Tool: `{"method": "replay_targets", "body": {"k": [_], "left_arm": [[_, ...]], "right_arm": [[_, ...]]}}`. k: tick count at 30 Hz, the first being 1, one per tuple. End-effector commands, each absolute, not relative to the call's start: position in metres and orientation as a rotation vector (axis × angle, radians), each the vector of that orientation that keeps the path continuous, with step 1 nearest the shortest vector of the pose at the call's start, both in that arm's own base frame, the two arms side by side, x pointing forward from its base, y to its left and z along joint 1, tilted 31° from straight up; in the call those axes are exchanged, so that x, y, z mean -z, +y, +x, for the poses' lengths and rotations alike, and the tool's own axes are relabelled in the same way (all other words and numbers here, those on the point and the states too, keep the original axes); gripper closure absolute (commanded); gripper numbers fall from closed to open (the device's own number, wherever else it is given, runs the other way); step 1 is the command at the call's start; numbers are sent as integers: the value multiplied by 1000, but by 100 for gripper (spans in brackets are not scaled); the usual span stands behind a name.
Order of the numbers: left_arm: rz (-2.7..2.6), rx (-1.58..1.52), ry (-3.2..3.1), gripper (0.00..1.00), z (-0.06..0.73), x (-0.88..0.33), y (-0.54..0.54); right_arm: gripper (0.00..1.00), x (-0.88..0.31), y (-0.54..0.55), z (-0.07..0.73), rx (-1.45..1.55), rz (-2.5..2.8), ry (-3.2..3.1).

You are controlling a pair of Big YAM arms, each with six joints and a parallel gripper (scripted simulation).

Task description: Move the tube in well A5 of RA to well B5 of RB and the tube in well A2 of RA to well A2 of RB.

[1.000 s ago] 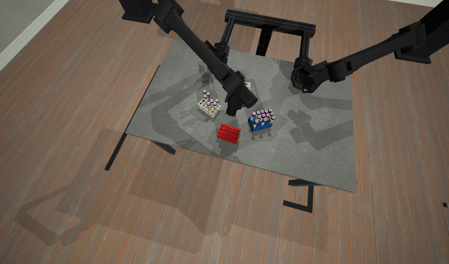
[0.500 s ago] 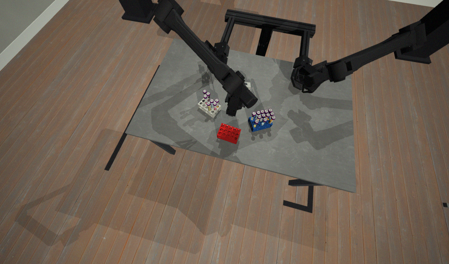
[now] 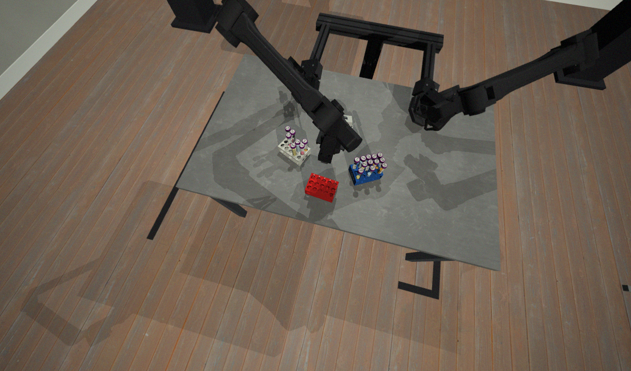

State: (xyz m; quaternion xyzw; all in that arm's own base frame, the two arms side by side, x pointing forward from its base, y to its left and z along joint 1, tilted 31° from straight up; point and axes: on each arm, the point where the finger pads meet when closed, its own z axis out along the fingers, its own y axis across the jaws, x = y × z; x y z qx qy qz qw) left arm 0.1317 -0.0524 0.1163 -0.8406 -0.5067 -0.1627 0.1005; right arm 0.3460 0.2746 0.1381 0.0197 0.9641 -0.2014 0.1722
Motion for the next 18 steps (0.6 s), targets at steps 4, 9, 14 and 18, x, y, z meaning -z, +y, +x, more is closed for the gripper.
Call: {"method": "replay_targets", "body": {"k": [4,9,14,18], "left_arm": [[-2502,492,-1516,70,137,-125,-59],[-2502,492,-1516,70,137,-125,-59],[-2502,492,-1516,70,137,-125,-59],[-2502,492,-1516,70,137,-125,-59]], "right_arm": [[70,-153,282,354,581,-156,2745],[70,-153,281,355,607,-293,2751],[70,-153,282,355,645,-507,2746],[70,-149,262,343,656,-506,2752]]}}
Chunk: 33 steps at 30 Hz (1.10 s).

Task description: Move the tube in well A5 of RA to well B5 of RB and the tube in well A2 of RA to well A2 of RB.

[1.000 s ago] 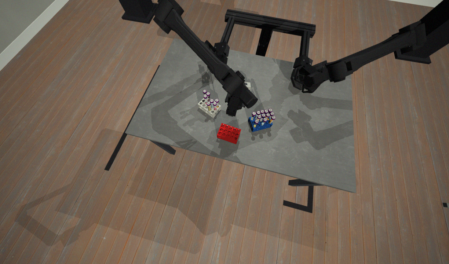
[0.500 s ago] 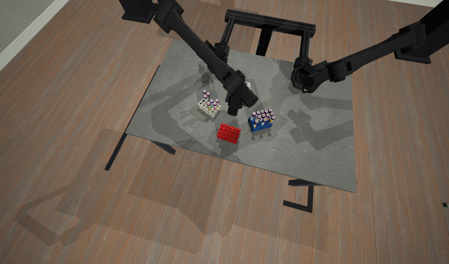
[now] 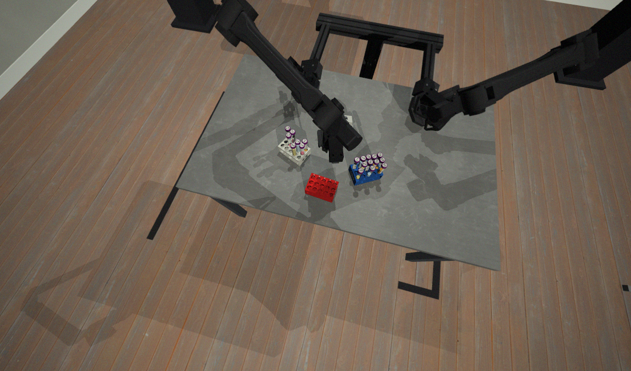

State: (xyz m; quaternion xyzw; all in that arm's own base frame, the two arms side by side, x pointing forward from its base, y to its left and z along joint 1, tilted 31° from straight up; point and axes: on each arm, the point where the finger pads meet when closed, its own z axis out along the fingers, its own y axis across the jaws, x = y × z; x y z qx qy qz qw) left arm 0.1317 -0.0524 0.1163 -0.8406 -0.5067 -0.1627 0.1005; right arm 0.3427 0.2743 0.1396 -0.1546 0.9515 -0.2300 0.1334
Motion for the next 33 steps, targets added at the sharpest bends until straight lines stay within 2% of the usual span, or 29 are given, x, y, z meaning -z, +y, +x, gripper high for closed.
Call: {"method": "replay_targets", "body": {"k": [1,33], "left_arm": [[-2502,492,-1516,70,137,-125,-59],[-2502,492,-1516,70,137,-125,-59]], "right_arm": [[70,-151,257,340,655,-506,2751],[70,-174,125,261,684,-519,2760]]}}
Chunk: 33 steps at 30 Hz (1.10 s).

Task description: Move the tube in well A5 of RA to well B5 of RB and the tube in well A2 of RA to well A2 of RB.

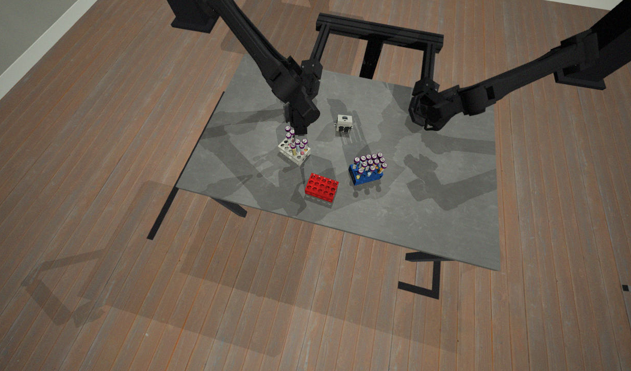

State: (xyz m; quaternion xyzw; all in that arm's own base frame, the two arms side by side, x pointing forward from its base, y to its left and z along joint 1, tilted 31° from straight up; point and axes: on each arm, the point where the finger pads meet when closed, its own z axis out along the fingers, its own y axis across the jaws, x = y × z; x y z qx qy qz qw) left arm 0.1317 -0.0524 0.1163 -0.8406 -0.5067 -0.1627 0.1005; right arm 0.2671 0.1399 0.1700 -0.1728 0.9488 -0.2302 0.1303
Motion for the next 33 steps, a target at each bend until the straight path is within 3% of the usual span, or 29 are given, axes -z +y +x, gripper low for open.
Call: {"method": "replay_targets", "body": {"k": [1,19,33], "left_arm": [[-2502,492,-1516,70,137,-125,-59],[-2502,492,-1516,70,137,-125,-59],[-2502,492,-1516,70,137,-125,-59]], "right_arm": [[70,-175,120,259,684,-519,2760],[70,-191,53,219,686,-521,2762],[70,-209,75,235,629,-485,2722]]}}
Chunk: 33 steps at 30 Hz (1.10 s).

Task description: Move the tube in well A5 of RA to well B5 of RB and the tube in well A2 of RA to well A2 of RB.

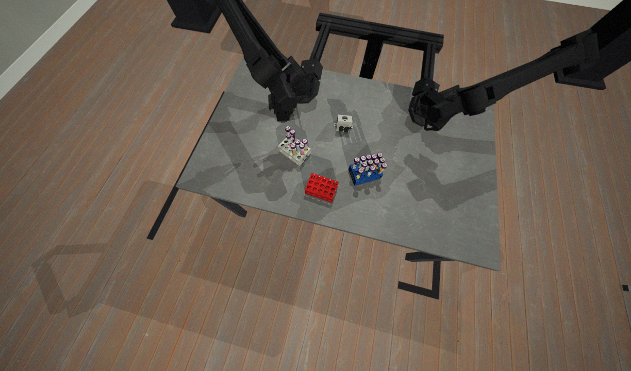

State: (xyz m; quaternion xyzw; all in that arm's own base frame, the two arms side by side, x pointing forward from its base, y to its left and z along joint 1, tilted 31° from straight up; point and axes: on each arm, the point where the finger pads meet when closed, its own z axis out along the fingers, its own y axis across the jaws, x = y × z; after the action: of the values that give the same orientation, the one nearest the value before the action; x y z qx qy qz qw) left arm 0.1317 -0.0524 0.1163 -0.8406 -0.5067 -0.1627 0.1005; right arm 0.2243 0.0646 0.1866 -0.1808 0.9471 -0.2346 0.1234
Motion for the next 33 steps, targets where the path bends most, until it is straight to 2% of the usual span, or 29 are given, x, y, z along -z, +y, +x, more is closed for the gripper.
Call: {"method": "replay_targets", "body": {"k": [1,33], "left_arm": [[-2502,492,-1516,70,137,-125,-59],[-2502,492,-1516,70,137,-125,-59]], "right_arm": [[70,-209,77,236,631,-491,2722],[70,-143,49,245,682,-521,2763]]}}
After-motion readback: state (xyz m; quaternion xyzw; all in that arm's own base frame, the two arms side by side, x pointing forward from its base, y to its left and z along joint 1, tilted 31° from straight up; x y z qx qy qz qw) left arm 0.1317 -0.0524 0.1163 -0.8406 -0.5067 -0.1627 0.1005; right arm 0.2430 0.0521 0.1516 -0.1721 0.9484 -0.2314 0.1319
